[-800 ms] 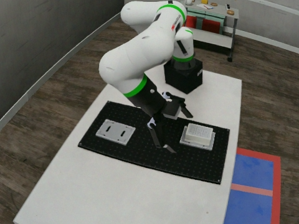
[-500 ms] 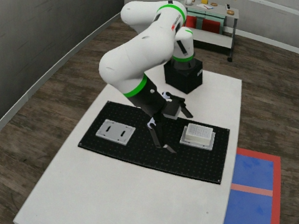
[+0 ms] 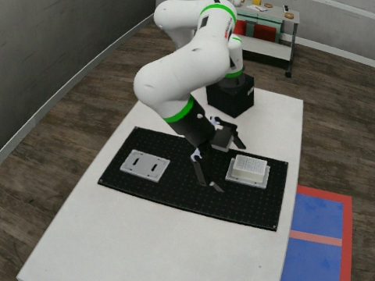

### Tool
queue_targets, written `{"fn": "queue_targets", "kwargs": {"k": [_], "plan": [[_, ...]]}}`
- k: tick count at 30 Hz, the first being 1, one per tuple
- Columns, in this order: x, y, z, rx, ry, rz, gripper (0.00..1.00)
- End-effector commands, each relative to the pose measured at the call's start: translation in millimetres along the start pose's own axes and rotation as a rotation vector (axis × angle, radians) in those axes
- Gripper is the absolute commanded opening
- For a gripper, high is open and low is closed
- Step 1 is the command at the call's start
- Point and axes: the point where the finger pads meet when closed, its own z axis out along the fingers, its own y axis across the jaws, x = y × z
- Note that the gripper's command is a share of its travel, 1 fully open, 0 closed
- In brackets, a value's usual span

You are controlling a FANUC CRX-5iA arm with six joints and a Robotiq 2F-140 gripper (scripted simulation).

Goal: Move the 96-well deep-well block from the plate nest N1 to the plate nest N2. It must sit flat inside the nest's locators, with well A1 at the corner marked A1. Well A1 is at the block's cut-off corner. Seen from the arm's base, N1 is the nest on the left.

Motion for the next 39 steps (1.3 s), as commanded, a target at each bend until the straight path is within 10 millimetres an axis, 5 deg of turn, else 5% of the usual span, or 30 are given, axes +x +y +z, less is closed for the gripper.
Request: {"fn": "queue_targets", "kwargs": {"k": [1,39], "plan": [[1.0,-10.1,19.3,-0.016,-0.033,0.021,1.00],[-36.8,-83.1,122.7,-0.165,-0.323,0.025,1.00]]}}
